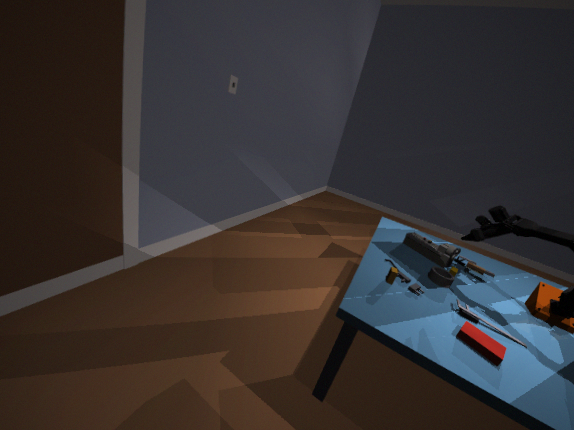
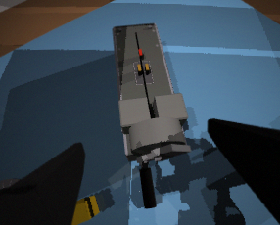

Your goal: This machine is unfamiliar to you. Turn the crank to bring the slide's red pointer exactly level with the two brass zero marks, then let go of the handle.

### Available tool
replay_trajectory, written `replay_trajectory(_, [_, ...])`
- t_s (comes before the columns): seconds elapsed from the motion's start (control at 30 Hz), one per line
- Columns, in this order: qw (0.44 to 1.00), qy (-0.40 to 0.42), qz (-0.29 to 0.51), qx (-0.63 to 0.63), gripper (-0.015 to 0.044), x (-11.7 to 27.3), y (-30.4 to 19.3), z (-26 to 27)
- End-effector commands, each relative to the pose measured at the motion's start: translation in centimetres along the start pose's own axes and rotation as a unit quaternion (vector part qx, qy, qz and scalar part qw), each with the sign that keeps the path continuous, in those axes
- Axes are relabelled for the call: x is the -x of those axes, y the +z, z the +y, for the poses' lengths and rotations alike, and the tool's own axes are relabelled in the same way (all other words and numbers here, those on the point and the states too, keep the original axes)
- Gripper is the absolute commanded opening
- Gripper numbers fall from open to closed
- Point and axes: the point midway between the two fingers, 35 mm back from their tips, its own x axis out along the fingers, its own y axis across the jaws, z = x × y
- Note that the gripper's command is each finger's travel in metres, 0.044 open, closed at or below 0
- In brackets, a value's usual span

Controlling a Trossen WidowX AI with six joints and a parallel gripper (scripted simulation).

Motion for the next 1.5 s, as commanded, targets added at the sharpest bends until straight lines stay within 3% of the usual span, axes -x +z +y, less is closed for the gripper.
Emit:
replay_trajectory(0.0, [1.0, 0.014, 0.005, 0.014, 0.044, -0.7, 1.4, -0.4])
replay_trajectory(0.8, [0.985, 0.119, 0.026, 0.125, 0.044, -7.2, 7.9, -4.4])
replay_trajectory(1.17, [0.984, 0.121, 0.026, 0.125, 0.044, -10.7, 4.8, -4.4])
replay_trajectory(1.47, [0.984, 0.121, 0.026, 0.125, 0.044, -10.7, 4.8, -4.4])
